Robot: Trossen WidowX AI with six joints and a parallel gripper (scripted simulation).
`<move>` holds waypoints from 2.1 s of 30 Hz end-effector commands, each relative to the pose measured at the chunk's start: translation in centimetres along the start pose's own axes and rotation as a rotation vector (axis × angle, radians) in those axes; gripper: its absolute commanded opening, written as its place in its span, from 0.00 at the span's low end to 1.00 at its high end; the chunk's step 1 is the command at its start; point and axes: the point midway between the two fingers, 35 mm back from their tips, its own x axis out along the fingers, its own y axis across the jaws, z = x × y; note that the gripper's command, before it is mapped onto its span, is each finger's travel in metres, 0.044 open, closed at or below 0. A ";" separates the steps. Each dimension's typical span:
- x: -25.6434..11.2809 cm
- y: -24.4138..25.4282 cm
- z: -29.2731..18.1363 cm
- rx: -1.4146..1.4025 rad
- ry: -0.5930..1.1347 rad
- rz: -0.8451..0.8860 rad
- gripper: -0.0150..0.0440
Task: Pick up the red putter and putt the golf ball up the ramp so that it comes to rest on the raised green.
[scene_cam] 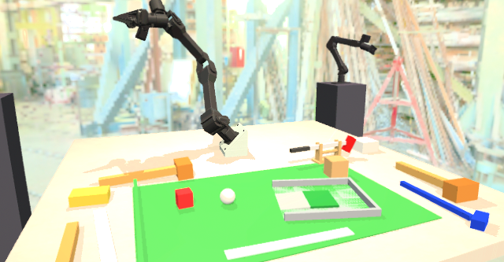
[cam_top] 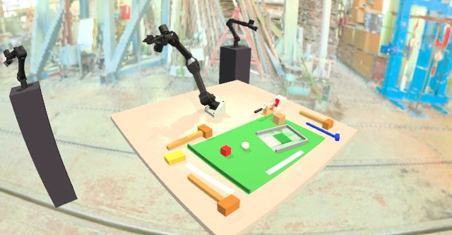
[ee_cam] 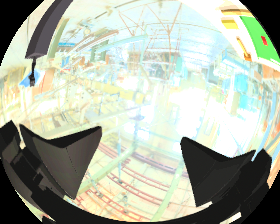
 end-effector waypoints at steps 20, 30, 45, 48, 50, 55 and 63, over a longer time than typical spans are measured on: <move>14.2 -19.7 9.3 -0.601 -0.042 -0.634 1.00; 14.6 -31.7 13.1 -0.946 0.121 -0.961 1.00; 7.0 -48.9 16.8 -1.324 0.580 -1.368 1.00; 4.7 -51.7 17.7 -1.417 0.704 -1.440 1.00; 3.0 -53.4 18.3 -1.476 0.794 -1.484 1.00; -3.3 -58.3 20.5 -1.659 1.144 -1.608 1.00; -14.5 -63.0 24.2 -1.847 1.842 -1.686 1.00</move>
